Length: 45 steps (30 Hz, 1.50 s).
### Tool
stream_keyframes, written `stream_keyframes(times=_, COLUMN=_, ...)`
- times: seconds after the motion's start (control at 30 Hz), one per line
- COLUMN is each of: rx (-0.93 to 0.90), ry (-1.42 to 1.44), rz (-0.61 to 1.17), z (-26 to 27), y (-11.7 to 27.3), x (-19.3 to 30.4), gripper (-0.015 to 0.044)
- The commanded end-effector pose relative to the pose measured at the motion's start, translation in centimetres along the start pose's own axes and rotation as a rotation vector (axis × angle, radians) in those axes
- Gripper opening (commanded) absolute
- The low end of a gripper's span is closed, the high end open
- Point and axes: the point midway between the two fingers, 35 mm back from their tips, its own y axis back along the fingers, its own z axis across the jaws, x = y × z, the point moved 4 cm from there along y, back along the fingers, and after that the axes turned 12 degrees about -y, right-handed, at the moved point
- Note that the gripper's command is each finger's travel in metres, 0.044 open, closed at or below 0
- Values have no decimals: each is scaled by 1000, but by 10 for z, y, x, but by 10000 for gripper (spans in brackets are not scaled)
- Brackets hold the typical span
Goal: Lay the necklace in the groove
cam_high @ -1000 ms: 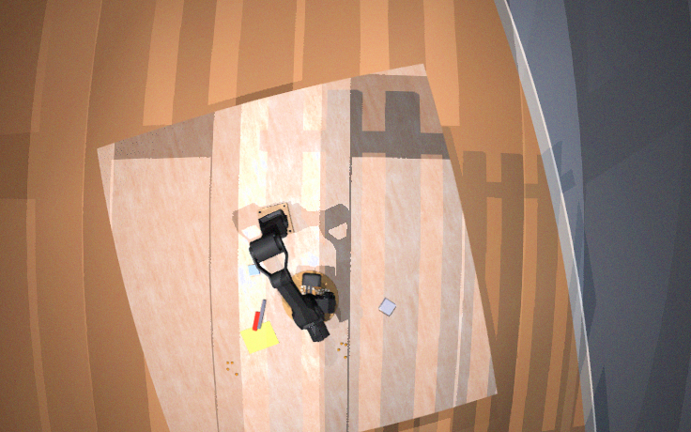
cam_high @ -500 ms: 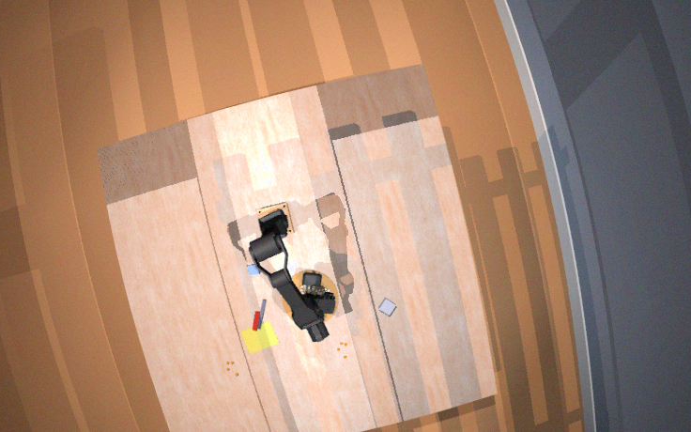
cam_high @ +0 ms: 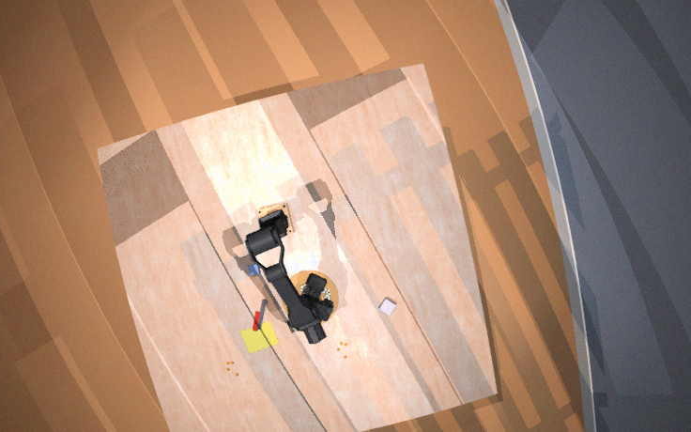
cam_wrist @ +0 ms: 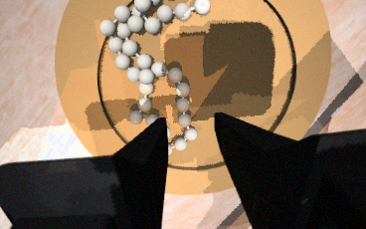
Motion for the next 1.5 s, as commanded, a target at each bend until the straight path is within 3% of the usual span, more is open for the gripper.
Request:
stream_keyframes(times=0.0, rx=-6, ry=-8, rz=8, z=1, y=-11, x=2, gripper=120)
stream_keyframes(times=0.9, rx=-6, ry=-8, rz=8, z=1, y=-35, x=2, gripper=120)
stream_keyframes(times=1.07, rx=-4, ry=-3, rz=6, z=1, y=-32, x=1, gripper=0)
stream_keyframes(times=1.47, rx=-4, ry=-3, rz=6, z=1, y=-32, x=1, gripper=0)
